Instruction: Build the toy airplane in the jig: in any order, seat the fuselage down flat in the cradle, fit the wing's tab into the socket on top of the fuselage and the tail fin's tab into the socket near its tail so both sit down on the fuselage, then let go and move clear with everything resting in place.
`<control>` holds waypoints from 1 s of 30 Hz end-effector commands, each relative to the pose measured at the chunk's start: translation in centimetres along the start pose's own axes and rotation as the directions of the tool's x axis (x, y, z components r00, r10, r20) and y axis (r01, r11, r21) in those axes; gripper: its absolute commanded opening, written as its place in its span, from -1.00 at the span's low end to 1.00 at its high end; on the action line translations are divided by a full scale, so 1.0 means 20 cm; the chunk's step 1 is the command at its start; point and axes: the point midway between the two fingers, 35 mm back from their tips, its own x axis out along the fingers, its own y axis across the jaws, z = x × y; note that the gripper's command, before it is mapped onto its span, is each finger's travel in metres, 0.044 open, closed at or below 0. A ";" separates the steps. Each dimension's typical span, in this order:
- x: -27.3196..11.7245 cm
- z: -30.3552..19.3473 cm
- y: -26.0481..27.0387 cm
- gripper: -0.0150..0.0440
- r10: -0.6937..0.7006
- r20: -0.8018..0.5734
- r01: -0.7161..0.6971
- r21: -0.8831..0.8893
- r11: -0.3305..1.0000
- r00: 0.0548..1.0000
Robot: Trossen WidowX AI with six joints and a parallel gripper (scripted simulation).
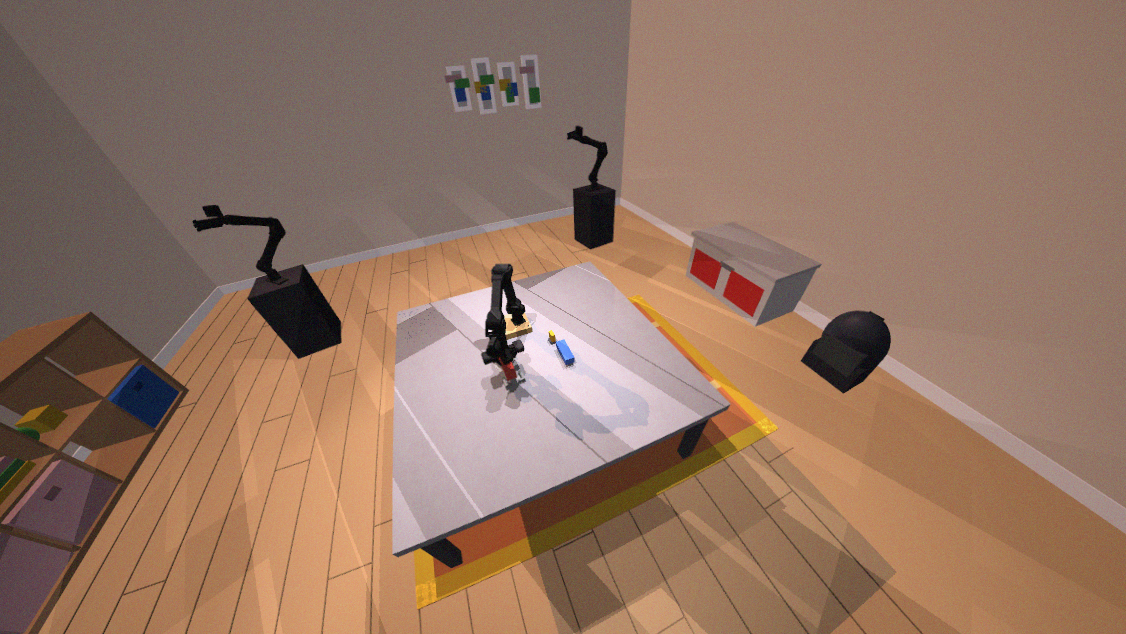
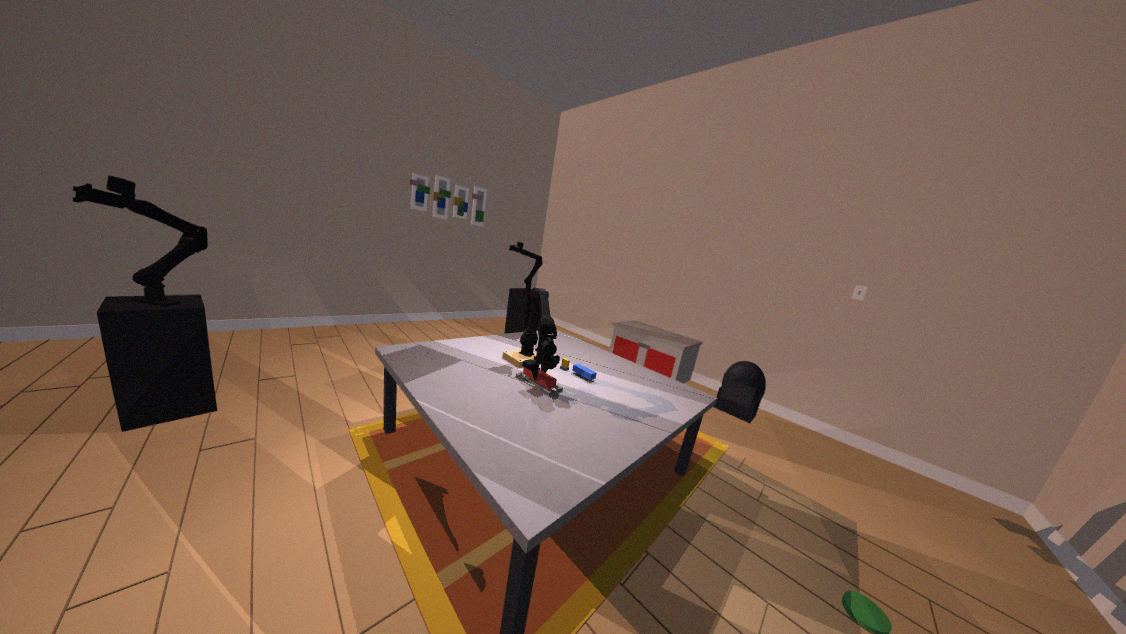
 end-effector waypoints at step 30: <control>-0.53 0.01 -0.01 1.00 0.001 0.004 -0.001 -0.003 1.000 1.000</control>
